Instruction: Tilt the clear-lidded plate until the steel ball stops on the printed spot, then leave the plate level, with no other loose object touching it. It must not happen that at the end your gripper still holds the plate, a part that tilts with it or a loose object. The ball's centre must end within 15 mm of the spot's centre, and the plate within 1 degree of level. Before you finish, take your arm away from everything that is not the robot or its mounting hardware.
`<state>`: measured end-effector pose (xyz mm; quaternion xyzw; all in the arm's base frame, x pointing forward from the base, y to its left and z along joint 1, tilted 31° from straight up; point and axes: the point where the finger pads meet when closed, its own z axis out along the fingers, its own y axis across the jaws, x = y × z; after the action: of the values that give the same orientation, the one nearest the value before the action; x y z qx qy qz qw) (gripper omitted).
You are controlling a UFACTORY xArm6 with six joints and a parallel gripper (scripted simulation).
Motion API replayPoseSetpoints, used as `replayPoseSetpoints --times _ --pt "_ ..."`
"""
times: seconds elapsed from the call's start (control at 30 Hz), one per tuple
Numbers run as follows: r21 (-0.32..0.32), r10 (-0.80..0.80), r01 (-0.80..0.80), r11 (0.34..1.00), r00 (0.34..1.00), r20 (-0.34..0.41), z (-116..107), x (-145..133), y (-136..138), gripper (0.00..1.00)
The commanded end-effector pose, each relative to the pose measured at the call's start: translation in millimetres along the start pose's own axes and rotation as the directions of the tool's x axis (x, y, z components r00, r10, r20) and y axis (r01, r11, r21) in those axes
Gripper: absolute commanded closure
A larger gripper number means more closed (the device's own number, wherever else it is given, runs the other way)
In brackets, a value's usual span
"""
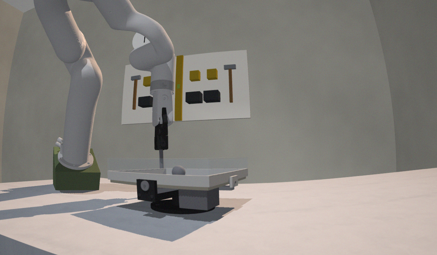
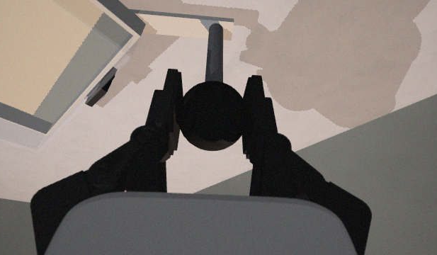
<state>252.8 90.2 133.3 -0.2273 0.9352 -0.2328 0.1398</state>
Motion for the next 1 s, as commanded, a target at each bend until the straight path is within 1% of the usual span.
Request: replayPoseSetpoints --times 0.0,0.37,0.97 --pt "0.000 0.000 0.000 1.000 1.000 -0.001 0.1 0.5 0.2 1.00" --pt "0.000 0.000 0.000 1.000 1.000 -0.001 0.4 -4.0 0.4 1.00" --pt "0.000 0.000 0.000 1.000 1.000 -0.001 -3.8 -2.0 -1.4 1.00"
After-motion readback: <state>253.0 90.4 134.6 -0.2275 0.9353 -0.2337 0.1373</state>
